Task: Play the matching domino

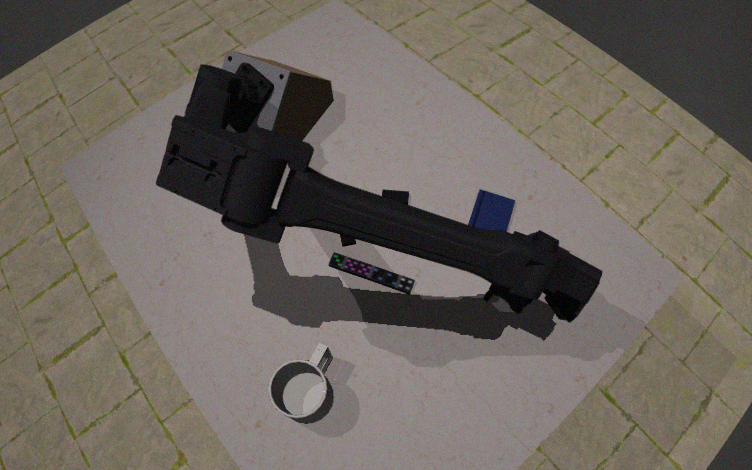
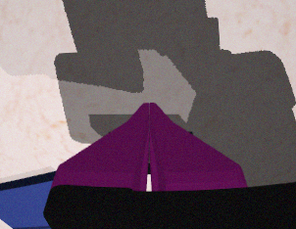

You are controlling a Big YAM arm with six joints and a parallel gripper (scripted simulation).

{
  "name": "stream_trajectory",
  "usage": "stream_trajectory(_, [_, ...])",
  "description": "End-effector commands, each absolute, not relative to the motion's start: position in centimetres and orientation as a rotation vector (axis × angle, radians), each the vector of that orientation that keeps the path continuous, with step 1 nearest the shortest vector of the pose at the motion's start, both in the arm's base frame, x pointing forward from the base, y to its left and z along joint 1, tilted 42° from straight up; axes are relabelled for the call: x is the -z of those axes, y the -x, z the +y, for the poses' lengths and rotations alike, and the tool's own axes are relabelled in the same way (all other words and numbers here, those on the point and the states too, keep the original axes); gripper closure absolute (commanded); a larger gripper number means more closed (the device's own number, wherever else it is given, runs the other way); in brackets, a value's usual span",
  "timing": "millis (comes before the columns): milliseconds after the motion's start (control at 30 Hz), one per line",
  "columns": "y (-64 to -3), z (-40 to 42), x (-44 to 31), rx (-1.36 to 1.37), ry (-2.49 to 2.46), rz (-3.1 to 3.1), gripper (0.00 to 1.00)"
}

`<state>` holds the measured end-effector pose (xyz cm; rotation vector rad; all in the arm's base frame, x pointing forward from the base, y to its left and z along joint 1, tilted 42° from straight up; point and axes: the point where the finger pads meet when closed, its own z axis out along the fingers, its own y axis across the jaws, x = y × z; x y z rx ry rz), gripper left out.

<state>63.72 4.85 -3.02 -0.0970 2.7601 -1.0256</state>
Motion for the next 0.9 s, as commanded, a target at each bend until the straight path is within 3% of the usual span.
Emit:
stream_trajectory(0, [-64.4,5.0,1.8,1.004,0.070,2.736,1.00])
stream_trajectory(867, [-62.3,4.5,1.7,0.994,0.050,2.724,1.00])
